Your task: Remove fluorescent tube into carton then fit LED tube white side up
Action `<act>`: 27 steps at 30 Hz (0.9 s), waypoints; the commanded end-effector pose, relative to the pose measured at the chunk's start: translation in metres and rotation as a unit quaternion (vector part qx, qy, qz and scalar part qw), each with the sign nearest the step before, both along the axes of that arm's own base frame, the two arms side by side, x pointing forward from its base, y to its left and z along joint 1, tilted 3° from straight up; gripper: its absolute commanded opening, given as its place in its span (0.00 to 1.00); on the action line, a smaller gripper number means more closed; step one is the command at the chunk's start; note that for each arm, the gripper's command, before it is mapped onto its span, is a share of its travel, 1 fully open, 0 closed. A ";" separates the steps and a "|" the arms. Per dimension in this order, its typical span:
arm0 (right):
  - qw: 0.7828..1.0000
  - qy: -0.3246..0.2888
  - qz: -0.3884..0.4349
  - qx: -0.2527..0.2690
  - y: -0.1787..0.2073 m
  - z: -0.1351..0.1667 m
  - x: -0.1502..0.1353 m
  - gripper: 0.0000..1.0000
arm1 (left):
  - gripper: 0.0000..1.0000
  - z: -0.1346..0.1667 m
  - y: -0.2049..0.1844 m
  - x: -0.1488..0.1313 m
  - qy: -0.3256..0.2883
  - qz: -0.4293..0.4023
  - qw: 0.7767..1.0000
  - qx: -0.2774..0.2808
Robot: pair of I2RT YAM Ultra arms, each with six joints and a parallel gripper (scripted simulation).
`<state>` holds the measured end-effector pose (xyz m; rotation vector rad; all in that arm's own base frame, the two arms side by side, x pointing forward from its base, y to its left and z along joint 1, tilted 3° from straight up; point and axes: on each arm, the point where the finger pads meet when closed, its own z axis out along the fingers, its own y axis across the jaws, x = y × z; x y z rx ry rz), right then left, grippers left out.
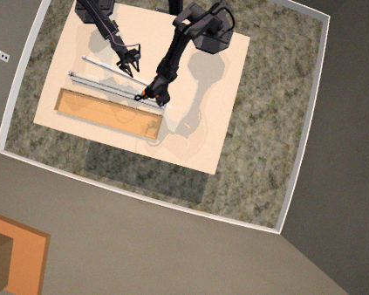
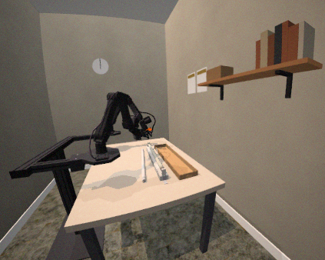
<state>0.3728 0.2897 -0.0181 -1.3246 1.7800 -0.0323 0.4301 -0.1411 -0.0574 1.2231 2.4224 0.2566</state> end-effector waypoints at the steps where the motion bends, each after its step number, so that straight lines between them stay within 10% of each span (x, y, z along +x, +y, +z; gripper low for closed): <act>1: 0.995 0.008 0.001 -0.096 -0.034 -0.018 0.019 0.49 | 0.49 -0.007 -0.014 0.005 -0.045 -0.049 0.996 0.051; 27: 0.937 0.141 -0.023 -0.318 -0.235 -0.057 0.026 0.49 | 0.49 -0.046 -0.108 -0.040 -0.133 -0.242 0.941 0.196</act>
